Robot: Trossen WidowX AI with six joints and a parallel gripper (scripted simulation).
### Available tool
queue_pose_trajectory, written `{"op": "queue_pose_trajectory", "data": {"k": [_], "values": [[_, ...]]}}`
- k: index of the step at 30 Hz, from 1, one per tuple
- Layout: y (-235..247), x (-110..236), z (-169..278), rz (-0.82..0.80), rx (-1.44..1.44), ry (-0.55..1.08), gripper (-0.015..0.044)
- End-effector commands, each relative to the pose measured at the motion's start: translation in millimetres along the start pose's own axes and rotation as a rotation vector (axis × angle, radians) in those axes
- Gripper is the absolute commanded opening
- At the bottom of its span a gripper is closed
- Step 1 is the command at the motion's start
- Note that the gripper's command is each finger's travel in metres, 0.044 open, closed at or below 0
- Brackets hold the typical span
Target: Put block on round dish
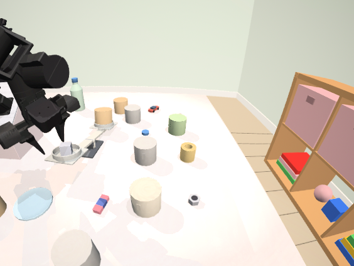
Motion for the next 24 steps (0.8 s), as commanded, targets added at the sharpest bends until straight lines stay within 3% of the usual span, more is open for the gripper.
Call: {"op": "queue_pose_trajectory", "data": {"k": [1,16,24], "values": [[10.3,2.0,1.3,0.017,-0.120,0.004,0.0260],[48.7,7.5,14.0,0.105,-0.609,-0.015,0.0260],[49.9,3.0,14.7,0.109,-0.630,-0.018,0.0260]]}}
Point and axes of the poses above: the point midway between the two fingers, 35 mm back from their tips, its own x axis back along the fingers, its own y axis across the jaws, z = x × y, the point moved 7 cm from there along x, back along the fingers, and after that the axes turned 2 degrees about x, right-handed, at the moved point
